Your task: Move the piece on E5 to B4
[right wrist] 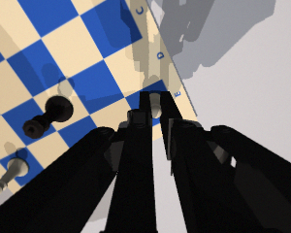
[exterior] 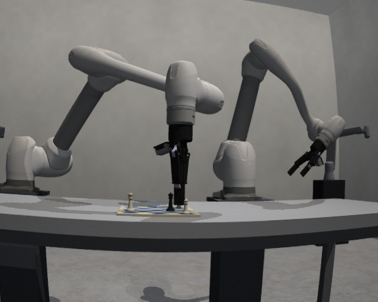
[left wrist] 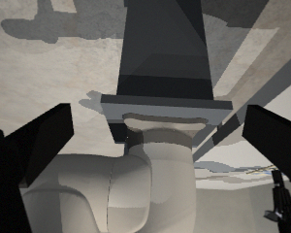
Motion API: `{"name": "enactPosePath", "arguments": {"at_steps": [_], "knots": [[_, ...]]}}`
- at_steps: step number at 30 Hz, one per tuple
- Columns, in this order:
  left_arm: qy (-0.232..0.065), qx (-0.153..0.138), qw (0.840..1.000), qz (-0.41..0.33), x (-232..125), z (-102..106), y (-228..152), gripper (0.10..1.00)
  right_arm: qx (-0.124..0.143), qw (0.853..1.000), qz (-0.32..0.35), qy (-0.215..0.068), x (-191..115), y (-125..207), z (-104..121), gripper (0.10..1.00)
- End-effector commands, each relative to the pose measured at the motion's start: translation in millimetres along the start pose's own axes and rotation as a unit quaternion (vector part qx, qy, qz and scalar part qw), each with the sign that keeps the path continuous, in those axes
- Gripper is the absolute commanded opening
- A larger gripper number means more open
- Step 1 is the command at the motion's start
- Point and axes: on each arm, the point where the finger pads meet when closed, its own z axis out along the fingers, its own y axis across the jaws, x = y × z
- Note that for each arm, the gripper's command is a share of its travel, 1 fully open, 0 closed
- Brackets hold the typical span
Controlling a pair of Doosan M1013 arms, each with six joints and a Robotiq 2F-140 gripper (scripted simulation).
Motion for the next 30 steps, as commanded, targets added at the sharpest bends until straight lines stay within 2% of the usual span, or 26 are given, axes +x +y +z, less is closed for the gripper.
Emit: {"name": "enactPosePath", "arguments": {"at_steps": [1,4,14,16,21,30], "knots": [[0.001,0.000,1.000,0.000,0,-1,0,1.000,-0.004,1.000,0.002,0.002,2,5,6,0.099],[0.001,0.000,1.000,0.000,0,-1,0,1.000,-0.004,1.000,0.002,0.003,3,5,-1,0.099],[0.001,0.000,1.000,0.000,0,-1,0,1.000,-0.003,1.000,0.002,-0.001,0,4,-69,0.099],[0.001,0.000,1.000,0.000,0,-1,0,1.000,-0.003,1.000,0.002,-0.001,0,4,-69,0.099],[0.001,0.000,1.000,0.000,0,-1,0,1.000,-0.003,1.000,0.002,-0.001,0,4,-96,0.099],[0.001,0.000,1.000,0.000,0,-1,0,1.000,-0.004,1.000,0.002,0.000,0,4,-101,0.099]]}}
